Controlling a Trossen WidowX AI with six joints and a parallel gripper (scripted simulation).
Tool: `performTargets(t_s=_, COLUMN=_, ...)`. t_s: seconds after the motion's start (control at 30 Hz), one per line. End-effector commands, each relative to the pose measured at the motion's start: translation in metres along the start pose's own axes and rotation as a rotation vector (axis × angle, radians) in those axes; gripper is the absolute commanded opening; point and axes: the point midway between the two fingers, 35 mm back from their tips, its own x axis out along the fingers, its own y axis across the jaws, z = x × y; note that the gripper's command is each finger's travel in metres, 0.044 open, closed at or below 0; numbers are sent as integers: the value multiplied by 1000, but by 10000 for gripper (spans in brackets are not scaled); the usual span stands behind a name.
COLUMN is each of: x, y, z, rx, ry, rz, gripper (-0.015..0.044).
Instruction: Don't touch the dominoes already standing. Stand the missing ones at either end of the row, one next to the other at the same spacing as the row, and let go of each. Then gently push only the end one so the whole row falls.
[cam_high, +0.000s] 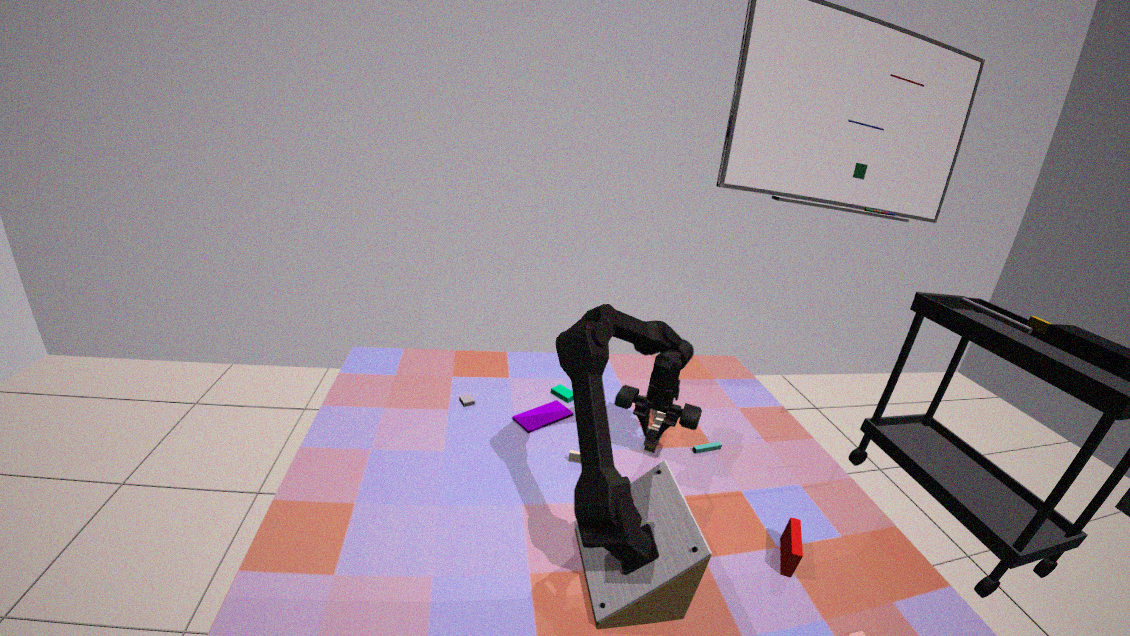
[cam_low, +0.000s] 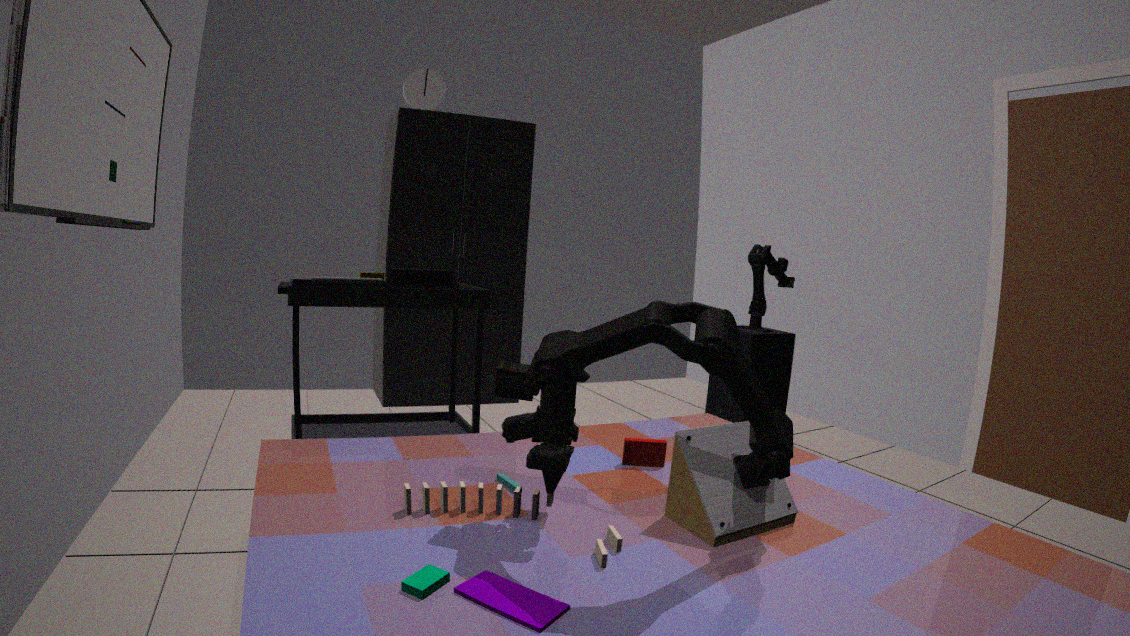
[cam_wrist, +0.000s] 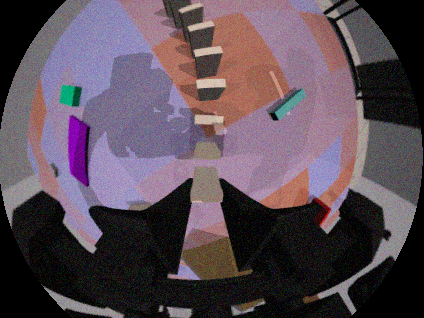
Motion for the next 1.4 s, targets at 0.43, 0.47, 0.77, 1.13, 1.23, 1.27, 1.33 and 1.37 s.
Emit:
performTargets(t_s=0.43, x=27, y=-1, z=-7, rx=9, ry=11, rz=7, gripper=107)
performTargets(t_s=0.47, x=27, y=-1, z=-7, rx=9, ry=11, rz=7, gripper=107)
performTargets(t_s=0.77, x=27, y=-1, z=-7, rx=9, ry=11, rz=7, gripper=343)
performTargets(t_s=1.13, x=-29, y=-3, z=1, rx=12, ry=4, rz=-2, gripper=440)
performTargets(t_s=1.23, x=-79, y=-3, z=-1, rx=8, ry=6, rz=-3, gripper=440)
performTargets(t_s=1.27, x=-92, y=-3, z=-3, rx=6, ry=7, rz=-2, gripper=440)
performTargets(t_s=1.33, x=-103, y=-2, z=-5, rx=5, ry=9, rz=-1, gripper=440)
performTargets(t_s=1.37, x=-103, y=-2, z=-5, rx=5, ry=9, rz=-1, gripper=440)
